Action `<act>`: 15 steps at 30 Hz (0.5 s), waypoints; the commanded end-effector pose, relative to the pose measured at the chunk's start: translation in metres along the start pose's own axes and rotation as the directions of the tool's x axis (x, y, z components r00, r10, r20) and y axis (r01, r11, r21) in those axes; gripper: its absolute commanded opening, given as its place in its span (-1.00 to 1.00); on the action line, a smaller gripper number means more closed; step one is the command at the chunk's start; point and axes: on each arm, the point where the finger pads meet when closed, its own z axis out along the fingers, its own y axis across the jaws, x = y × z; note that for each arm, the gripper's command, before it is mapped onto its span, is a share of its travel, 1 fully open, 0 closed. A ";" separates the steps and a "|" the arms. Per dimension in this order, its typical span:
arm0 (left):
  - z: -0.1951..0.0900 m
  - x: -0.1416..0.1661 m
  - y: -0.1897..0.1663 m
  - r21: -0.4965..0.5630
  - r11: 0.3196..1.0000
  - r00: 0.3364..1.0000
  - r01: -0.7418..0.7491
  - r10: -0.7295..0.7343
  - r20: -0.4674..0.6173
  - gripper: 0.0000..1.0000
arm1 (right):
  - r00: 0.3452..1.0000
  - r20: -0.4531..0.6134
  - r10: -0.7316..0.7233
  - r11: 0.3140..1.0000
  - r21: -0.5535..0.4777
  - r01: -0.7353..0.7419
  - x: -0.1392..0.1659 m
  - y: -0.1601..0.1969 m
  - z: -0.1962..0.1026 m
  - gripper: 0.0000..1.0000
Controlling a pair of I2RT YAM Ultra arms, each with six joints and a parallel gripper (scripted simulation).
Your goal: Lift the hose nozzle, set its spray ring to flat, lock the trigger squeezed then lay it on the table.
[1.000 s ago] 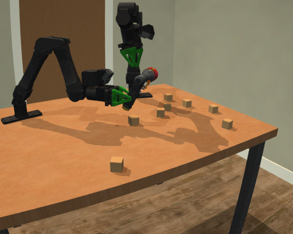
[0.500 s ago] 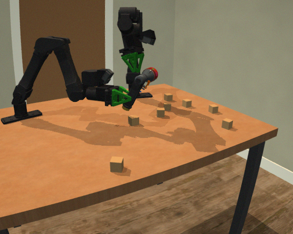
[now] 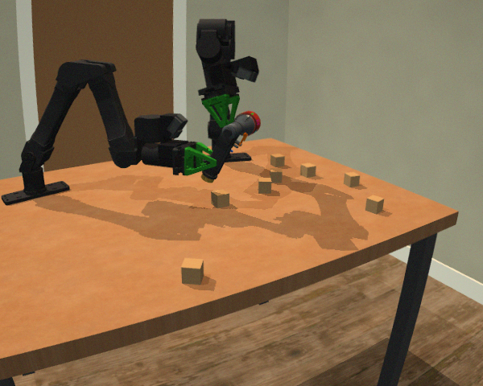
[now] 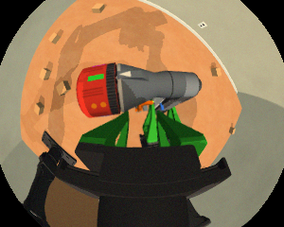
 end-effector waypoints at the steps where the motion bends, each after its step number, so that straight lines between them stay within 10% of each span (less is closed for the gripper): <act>1: -0.006 -0.009 -0.005 0.057 0.998 0.999 0.012 -0.014 0.031 -0.27 | 0.979 0.195 0.066 0.998 0.007 -0.069 -0.073 -0.004 0.009 -0.28; 15: -0.015 -0.018 -0.015 0.096 0.995 0.998 0.020 -0.026 0.056 -0.27 | 0.978 0.196 0.067 0.998 -0.001 -0.068 -0.073 -0.001 0.009 -0.28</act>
